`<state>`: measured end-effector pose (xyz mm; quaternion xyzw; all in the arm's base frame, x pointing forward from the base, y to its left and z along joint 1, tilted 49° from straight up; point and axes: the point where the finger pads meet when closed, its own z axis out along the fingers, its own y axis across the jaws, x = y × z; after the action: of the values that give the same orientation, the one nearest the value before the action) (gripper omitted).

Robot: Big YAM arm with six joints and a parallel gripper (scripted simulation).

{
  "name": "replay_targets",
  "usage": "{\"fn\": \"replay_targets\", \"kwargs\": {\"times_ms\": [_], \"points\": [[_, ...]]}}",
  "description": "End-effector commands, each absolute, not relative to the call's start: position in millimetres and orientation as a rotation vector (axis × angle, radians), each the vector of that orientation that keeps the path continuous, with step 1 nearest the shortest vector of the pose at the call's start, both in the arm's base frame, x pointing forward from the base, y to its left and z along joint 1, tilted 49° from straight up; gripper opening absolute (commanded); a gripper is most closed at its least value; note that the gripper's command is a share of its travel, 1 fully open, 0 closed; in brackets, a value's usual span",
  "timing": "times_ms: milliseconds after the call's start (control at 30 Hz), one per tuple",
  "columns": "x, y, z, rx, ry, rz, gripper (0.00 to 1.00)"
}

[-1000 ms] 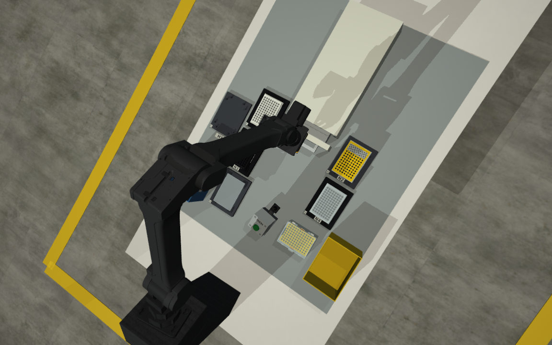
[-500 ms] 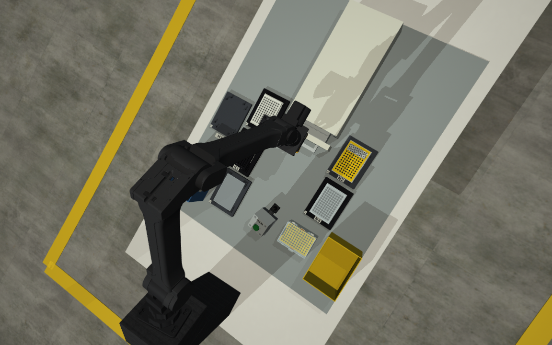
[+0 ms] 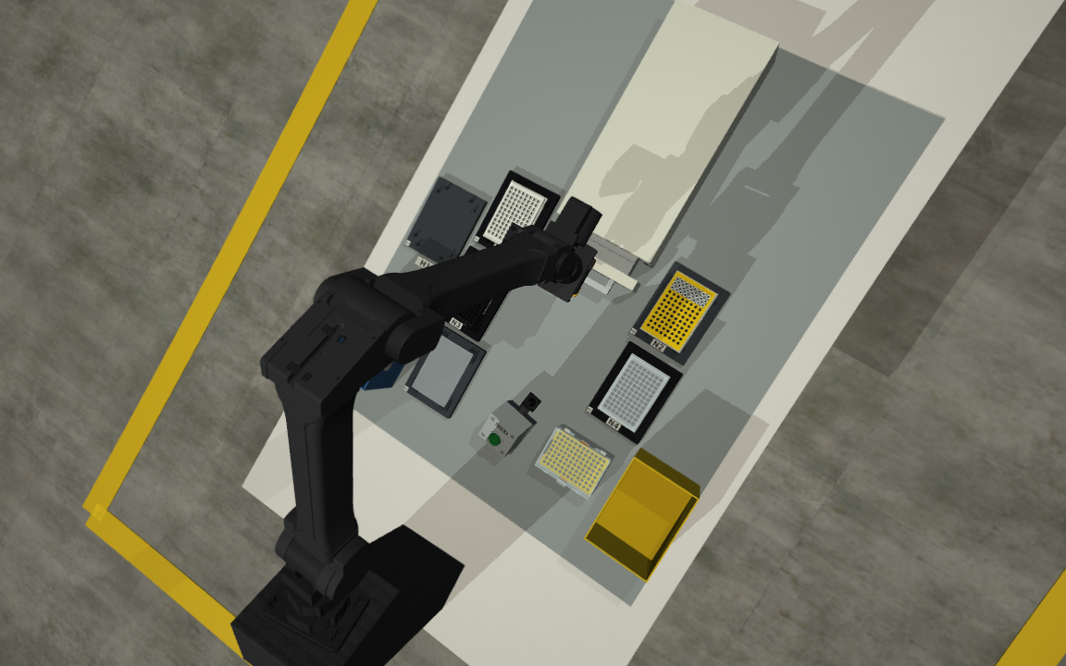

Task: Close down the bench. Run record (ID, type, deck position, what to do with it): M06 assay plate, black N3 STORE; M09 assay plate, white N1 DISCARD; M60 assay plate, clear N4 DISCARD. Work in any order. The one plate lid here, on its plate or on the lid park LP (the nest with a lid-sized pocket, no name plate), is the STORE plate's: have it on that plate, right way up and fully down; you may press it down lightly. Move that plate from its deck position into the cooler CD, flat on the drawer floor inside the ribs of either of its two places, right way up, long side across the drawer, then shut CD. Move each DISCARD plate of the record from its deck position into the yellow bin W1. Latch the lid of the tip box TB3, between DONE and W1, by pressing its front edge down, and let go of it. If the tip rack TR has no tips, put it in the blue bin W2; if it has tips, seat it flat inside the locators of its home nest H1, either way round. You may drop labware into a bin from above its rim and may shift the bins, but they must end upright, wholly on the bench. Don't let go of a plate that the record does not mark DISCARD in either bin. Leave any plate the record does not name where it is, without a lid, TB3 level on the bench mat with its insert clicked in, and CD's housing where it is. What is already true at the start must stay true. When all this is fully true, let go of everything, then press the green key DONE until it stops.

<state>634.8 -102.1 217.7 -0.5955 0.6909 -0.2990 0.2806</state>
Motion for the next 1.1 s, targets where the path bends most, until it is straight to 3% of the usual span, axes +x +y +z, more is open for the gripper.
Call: {"fn": "replay_targets", "kwargs": {"times_ms": [0, 1067], "points": [[645.4, -103.8, 225.6, -1.566, 1.841, -0.821, 0.3], [677.0, -101.1, 202.7, -1.569, 1.829, -0.821, 0.3]]}}
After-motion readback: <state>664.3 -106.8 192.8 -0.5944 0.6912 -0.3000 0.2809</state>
